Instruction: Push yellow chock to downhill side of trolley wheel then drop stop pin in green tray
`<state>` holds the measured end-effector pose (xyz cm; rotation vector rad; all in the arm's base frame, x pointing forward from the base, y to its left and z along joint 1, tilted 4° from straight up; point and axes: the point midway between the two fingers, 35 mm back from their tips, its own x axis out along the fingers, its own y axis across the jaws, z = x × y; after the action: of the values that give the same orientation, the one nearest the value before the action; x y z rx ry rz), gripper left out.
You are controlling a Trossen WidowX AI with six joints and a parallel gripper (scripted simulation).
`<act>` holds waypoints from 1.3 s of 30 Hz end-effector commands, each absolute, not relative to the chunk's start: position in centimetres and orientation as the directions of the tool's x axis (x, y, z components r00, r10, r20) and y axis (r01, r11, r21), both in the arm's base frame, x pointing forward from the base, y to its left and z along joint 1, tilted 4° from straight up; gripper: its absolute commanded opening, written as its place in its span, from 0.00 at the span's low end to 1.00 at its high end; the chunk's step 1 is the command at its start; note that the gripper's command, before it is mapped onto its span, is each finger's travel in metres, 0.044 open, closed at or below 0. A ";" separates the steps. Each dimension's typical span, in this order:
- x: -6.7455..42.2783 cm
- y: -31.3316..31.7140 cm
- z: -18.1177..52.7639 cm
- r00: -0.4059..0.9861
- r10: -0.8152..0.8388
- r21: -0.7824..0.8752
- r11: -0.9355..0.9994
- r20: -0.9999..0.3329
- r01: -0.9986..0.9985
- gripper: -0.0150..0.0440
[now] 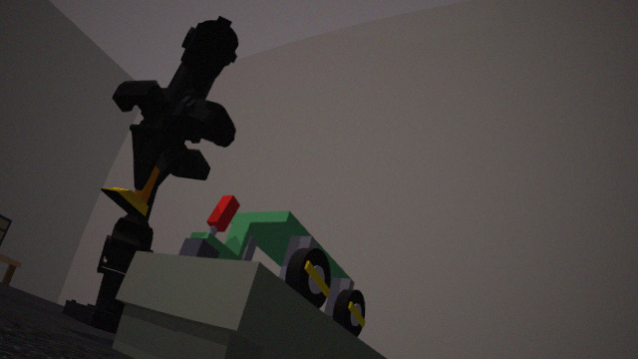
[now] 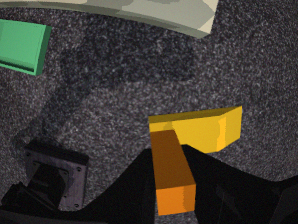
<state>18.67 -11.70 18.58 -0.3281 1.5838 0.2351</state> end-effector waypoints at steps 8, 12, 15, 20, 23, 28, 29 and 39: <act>18.7 -11.7 18.6 -0.021 -0.059 -0.059 0.998 -0.998 -0.035 0.25; 18.7 -11.7 18.6 -0.021 -0.059 -0.059 0.998 -0.998 -0.035 0.25; 18.8 -11.4 18.6 -0.021 -0.059 -0.058 0.998 -0.998 -0.032 0.25; 19.2 -9.9 18.3 -0.020 -0.057 -0.057 0.998 -0.998 -0.008 0.25; 19.5 -8.9 18.2 -0.020 -0.056 -0.056 0.998 -0.998 0.000 0.25; 20.0 -7.3 18.0 -0.019 -0.054 -0.054 0.999 -0.998 0.004 0.25; 20.1 -6.9 17.9 -0.019 -0.054 -0.054 0.999 -0.998 0.004 0.25; 20.9 -3.7 17.6 -0.018 -0.050 -0.050 0.999 -0.999 0.005 0.25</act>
<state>20.68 -4.71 17.74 -0.0423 1.5892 -0.0455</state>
